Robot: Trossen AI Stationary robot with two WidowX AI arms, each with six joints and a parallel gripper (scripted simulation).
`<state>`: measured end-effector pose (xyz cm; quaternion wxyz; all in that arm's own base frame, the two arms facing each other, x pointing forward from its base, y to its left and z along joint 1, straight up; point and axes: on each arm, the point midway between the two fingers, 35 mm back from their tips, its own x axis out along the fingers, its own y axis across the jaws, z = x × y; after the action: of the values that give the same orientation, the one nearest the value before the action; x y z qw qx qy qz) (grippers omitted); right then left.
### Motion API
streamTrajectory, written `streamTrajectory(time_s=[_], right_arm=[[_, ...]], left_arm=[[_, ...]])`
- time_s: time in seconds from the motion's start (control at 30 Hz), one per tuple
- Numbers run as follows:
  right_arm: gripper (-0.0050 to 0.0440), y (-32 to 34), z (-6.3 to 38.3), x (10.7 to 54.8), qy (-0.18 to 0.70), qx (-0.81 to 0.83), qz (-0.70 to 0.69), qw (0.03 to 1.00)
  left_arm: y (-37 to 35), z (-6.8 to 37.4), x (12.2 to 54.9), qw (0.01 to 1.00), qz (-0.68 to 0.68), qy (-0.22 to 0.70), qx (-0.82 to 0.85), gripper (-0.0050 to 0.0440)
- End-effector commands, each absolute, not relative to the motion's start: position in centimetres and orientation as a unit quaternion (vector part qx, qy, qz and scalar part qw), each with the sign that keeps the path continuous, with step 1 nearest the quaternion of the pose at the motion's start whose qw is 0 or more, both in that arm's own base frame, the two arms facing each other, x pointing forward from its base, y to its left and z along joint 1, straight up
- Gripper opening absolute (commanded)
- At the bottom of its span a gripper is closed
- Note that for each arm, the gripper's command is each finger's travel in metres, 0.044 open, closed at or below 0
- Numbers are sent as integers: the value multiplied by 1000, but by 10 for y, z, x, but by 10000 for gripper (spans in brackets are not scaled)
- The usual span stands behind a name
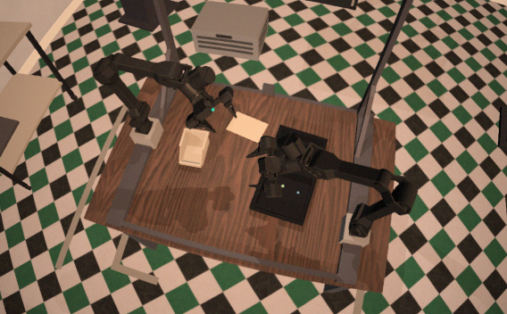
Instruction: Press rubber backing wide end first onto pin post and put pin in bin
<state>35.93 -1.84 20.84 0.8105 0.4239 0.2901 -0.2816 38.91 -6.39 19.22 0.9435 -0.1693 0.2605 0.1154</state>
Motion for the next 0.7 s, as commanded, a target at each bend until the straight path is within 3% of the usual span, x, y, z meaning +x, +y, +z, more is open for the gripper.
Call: streamTrajectory(time_s=[0.0,0.67], right_arm=[[440,-18,216,360,282,427,-277,813],[440,-20,212,358,288,420,-272,816]], left_arm=[[-64,200,390,945,113,252,-173,440],[-69,196,384,946,100,263,-162,440]])
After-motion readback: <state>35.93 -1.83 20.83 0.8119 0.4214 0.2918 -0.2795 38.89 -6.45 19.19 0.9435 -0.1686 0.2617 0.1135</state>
